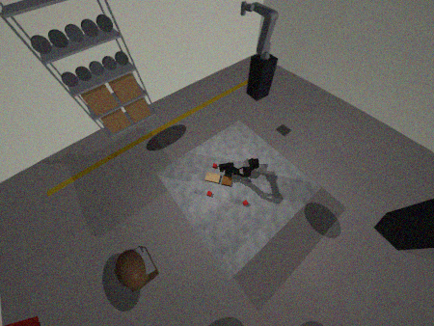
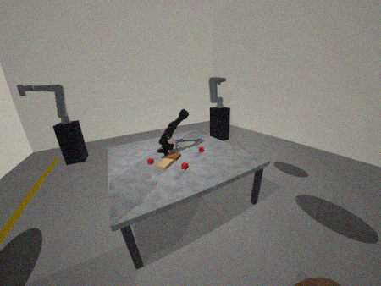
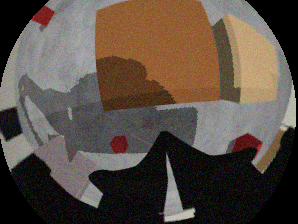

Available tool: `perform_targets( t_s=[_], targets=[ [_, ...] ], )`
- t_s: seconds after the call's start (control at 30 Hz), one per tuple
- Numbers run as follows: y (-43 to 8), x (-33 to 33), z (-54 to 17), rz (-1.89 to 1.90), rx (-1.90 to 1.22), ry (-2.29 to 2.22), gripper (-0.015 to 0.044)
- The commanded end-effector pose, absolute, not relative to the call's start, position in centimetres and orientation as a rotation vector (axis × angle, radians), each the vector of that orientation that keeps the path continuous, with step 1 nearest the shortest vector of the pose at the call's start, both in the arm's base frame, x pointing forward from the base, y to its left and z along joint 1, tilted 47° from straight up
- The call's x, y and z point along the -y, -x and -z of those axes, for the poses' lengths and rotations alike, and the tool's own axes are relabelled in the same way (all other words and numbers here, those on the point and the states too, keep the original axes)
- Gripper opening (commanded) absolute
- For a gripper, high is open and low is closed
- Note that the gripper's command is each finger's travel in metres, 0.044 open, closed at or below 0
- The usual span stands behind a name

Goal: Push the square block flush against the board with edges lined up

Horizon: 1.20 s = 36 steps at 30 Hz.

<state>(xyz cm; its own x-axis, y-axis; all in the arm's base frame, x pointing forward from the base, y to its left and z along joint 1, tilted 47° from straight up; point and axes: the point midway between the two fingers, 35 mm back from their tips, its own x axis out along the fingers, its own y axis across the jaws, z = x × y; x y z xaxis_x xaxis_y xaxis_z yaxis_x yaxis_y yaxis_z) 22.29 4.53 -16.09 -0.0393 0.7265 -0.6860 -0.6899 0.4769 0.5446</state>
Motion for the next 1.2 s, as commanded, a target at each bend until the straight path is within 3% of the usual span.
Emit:
perform_targets(
  t_s=[0.0,0.27,0.5,1.17],
  targets=[
    [-21.7,-4.2,16.5,-1.141,-1.139,-0.037,0.0],
    [-20.8,-3.7,17.0,-1.142,-1.139,-0.038,0.0],
    [-21.4,0.2,12.9,-1.141,-1.139,-0.035,0.0],
    [-23.0,-2.4,9.8,-0.794,-1.42,-0.434,0.0]
  ],
)
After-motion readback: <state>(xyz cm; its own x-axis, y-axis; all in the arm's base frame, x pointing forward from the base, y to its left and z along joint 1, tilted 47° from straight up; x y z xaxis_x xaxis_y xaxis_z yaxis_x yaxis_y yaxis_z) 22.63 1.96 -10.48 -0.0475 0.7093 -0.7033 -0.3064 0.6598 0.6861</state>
